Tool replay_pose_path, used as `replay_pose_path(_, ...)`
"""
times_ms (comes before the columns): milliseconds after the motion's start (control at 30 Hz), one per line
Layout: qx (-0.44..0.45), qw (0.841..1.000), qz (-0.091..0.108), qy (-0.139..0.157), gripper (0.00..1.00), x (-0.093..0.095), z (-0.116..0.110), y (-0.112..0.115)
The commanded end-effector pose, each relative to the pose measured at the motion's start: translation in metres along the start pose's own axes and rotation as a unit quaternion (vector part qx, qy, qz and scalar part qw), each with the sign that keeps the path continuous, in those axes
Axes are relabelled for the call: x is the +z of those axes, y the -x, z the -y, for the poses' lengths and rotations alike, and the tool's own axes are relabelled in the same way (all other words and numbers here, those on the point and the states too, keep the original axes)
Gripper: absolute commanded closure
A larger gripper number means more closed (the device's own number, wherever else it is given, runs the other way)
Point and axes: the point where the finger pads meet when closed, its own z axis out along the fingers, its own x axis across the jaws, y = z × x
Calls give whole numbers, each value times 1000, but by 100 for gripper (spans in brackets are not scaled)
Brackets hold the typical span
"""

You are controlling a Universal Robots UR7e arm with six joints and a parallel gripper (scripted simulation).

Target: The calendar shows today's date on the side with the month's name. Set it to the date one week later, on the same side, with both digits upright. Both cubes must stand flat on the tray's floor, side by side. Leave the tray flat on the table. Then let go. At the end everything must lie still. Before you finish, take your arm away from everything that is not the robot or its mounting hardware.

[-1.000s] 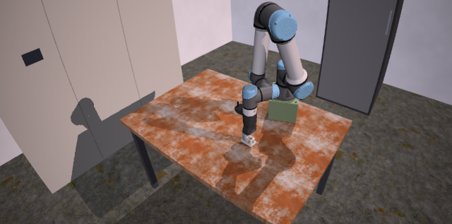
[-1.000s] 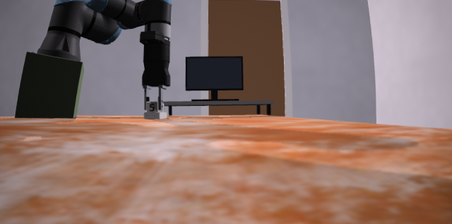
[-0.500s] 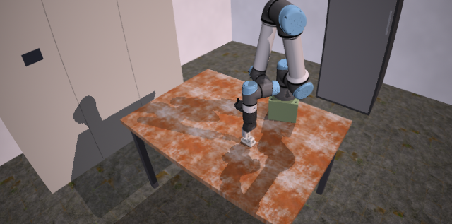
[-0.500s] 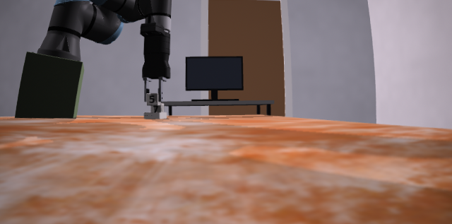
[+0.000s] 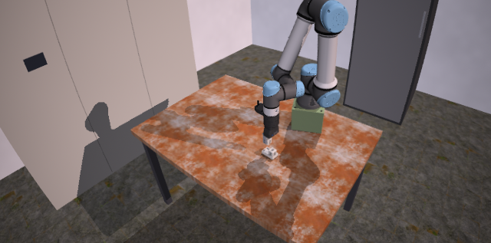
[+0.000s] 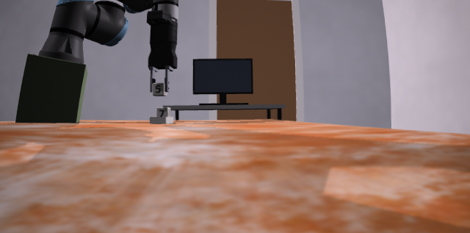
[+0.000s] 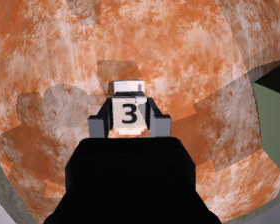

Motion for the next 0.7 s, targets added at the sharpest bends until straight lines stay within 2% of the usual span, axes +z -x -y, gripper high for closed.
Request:
replay_pose_path(0, 0, 1000, 1, 0, 40, -14, 0, 0)
replay_pose_path(233, 0, 1000, 1, 0, 40, -29, 0, 0)
replay_pose_path(667, 0, 1000, 1, 0, 40, -39, 0, 0)
